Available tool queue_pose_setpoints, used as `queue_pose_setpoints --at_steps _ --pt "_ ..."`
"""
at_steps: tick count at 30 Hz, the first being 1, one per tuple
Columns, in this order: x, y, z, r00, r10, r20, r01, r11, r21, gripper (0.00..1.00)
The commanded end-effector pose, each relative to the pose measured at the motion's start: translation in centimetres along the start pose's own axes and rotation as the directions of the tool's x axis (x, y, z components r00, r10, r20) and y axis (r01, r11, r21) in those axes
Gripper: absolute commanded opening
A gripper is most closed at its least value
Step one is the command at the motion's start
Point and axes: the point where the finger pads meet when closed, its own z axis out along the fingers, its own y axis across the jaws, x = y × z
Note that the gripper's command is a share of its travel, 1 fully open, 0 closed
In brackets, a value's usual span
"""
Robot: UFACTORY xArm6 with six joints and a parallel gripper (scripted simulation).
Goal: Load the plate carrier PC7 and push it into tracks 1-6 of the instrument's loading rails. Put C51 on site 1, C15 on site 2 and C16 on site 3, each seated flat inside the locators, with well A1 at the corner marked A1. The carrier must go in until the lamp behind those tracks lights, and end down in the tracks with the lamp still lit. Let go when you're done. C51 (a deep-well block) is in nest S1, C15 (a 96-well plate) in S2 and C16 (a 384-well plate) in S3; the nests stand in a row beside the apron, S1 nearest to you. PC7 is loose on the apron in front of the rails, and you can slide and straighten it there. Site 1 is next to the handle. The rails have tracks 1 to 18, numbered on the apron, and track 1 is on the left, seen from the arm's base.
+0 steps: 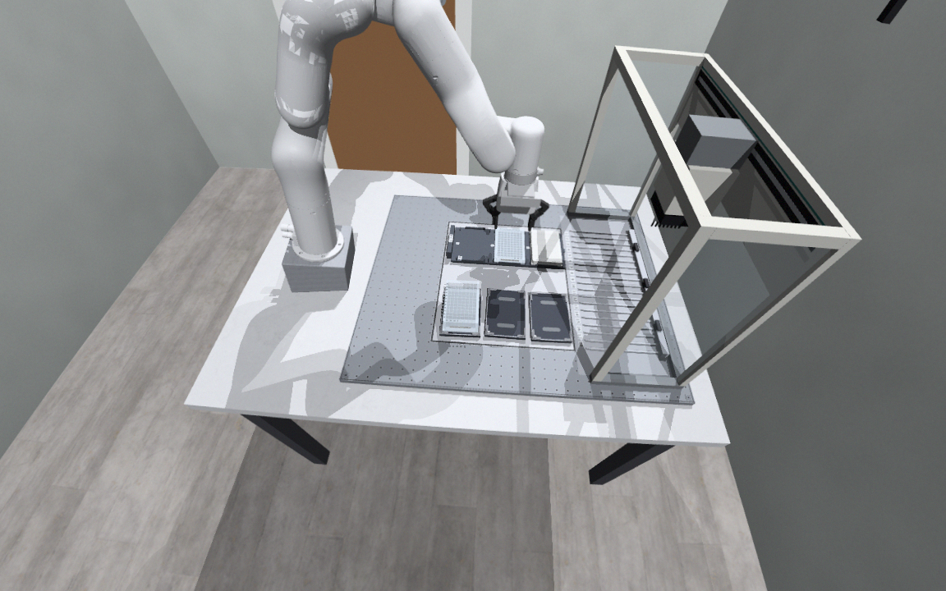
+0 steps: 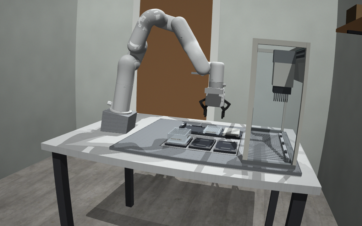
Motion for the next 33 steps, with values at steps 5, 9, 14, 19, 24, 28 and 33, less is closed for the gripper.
queue_pose_setpoints --at_steps 5,9,14,19,24,28,33 --pt "0.0 -0.2 -1.6 1.0 0.0 0.001 0.0 1.0 0.005 1.0" --pt "0.0 -0.2 -2.2 1.0 0.0 0.001 0.0 1.0 0.005 1.0" --pt "0.0 -0.2 -2.7 1.0 0.0 0.001 0.0 1.0 0.005 1.0" --pt "0.0 -0.2 -3.6 1.0 0.0 0.001 0.0 1.0 0.005 1.0" --pt "0.0 -0.2 -4.4 1.0 0.0 0.001 0.0 1.0 0.005 1.0" --pt "0.0 -0.2 -4.5 1.0 0.0 0.001 0.0 1.0 0.005 1.0" --pt "0.0 -0.2 -4.5 1.0 0.0 0.001 0.0 1.0 0.005 1.0"
